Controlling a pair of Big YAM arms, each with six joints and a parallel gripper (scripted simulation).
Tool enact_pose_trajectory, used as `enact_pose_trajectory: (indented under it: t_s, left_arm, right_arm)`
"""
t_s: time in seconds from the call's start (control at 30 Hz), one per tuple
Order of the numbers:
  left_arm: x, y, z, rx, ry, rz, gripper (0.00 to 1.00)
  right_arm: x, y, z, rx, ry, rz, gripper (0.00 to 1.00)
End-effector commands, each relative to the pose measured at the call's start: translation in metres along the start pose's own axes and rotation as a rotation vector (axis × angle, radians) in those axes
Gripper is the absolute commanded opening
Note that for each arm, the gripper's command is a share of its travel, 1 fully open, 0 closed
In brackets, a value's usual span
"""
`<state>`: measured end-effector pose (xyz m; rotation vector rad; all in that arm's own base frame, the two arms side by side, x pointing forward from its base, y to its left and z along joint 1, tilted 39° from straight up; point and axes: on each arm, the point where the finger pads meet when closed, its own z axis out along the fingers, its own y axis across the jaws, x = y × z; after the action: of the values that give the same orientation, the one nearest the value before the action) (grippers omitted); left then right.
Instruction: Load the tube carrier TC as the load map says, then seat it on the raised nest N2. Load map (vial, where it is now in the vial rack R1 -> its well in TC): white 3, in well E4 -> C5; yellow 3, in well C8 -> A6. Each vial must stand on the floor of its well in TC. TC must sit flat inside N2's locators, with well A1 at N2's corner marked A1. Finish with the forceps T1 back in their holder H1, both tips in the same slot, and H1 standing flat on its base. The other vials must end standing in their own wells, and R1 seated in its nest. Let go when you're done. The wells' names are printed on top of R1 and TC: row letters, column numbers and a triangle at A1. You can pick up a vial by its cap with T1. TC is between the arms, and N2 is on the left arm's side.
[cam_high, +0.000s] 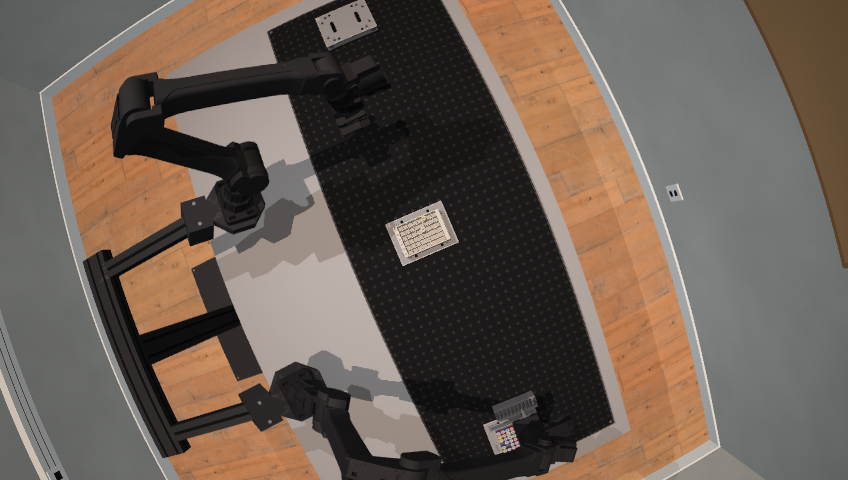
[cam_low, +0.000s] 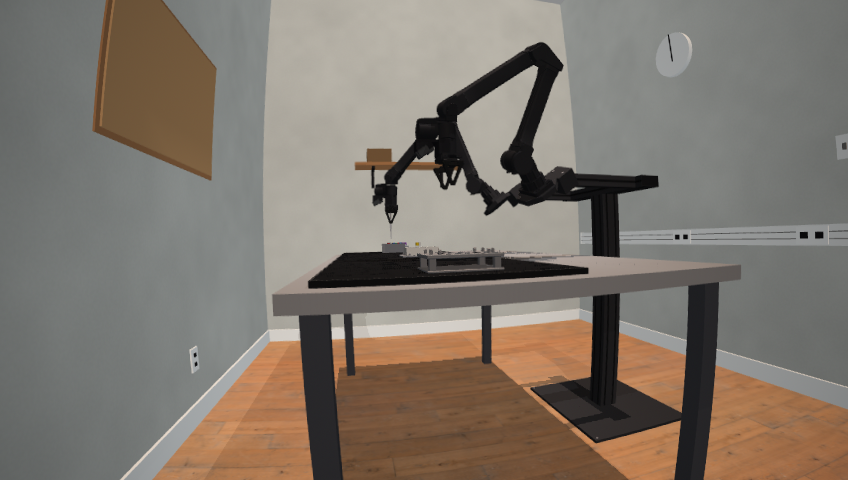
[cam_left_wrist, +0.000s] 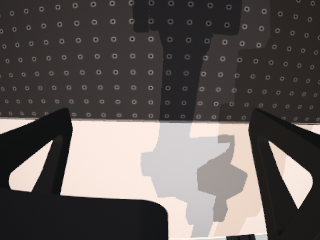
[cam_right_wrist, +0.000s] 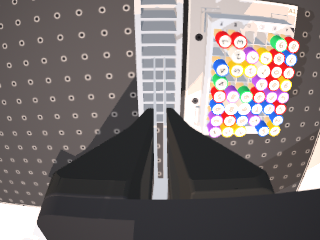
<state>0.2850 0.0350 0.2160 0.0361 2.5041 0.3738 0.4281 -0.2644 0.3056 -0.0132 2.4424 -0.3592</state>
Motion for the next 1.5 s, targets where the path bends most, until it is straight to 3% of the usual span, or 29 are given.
enact_pose_trajectory:
  t_s: [0.0,1.47]
  left_arm:
    - [-0.012,0.002,-0.008,0.002,-0.028,0.007,1.0]
    - [-0.012,0.002,-0.008,0.002,-0.028,0.007,1.0]
  right_arm:
    - [-0.004,0.001,0.009,-0.003,-0.006,0.003,0.07]
    - [0.0,0.002,0.019,-0.003,-0.002,0.003,0.07]
